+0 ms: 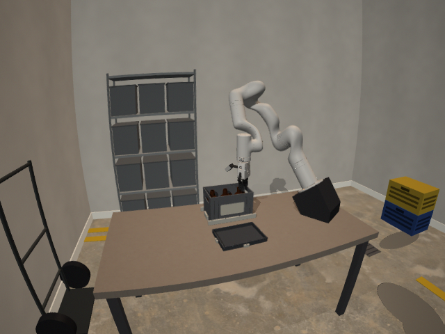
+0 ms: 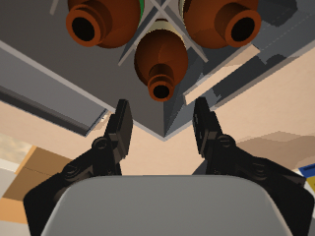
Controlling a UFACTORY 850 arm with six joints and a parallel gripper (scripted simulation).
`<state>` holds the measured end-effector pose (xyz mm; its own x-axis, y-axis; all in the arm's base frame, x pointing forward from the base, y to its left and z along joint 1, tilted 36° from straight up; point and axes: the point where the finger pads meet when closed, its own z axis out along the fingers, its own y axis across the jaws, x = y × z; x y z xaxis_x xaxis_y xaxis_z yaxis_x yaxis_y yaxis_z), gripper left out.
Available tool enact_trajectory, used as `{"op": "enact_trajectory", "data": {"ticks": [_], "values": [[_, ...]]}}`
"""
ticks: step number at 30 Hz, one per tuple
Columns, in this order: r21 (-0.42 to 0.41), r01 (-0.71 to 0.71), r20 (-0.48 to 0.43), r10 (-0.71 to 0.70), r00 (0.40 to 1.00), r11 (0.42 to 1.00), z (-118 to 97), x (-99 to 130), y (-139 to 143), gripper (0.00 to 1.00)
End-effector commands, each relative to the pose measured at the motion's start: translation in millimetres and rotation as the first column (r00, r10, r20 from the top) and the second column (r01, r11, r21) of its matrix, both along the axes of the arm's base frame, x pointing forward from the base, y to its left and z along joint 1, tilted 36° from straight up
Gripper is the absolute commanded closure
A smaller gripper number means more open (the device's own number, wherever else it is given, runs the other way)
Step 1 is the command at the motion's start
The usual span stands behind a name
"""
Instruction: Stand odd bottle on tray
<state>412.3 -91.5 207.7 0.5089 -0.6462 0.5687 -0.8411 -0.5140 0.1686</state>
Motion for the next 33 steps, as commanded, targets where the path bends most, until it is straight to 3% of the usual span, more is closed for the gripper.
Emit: {"op": "enact_trajectory", "data": {"ticks": [1,33], "values": [[0.0,0.0,0.001,0.0,1.0,1.0,-3.0,1.4,-2.1,0.35],[0.0,0.0,0.001,0.0,1.0,1.0,-7.0,2.5,-5.0,0.35]]}}
